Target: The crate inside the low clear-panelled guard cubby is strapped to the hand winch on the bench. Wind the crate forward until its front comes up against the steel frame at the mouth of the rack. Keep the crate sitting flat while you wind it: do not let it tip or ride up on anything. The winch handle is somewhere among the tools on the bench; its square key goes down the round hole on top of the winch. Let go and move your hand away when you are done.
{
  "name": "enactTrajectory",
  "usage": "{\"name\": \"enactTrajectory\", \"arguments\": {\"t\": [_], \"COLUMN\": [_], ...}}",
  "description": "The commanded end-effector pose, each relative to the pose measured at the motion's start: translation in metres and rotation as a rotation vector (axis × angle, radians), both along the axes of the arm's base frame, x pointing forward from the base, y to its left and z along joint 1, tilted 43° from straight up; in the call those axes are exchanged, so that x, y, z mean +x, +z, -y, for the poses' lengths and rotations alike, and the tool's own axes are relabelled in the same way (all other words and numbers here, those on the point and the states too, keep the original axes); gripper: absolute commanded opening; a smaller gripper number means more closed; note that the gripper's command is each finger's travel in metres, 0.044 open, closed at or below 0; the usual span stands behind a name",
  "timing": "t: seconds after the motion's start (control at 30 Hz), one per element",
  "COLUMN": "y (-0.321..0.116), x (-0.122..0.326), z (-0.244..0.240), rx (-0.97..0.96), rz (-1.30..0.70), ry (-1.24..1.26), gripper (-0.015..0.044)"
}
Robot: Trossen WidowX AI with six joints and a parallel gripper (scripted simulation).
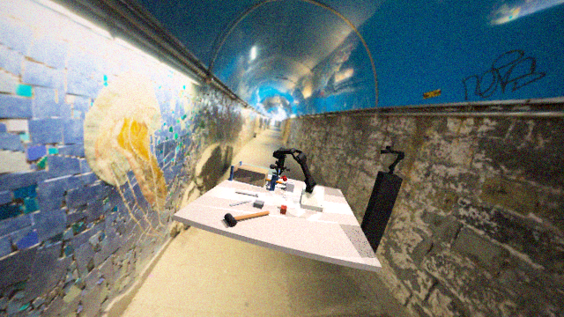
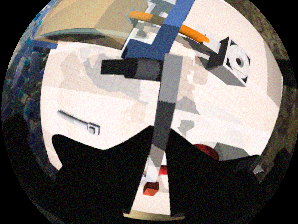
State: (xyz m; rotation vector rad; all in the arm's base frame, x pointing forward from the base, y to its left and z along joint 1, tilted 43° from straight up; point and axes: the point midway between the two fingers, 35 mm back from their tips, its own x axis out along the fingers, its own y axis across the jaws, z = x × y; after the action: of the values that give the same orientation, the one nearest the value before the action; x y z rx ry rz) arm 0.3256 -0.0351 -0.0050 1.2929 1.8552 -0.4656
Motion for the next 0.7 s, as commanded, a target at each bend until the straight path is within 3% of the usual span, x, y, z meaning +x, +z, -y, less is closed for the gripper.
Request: {"name": "enactTrajectory", "arguments": {"t": [0.0, 0.67], "y": [-0.012, -0.078], "x": [-0.003, -0.053], "z": [0.020, 0.103], "rx": [0.001, 0.085], "rz": [0.050, 0.295], "ry": [0.054, 0.404], "gripper": [0.0000, 0.0000]}}
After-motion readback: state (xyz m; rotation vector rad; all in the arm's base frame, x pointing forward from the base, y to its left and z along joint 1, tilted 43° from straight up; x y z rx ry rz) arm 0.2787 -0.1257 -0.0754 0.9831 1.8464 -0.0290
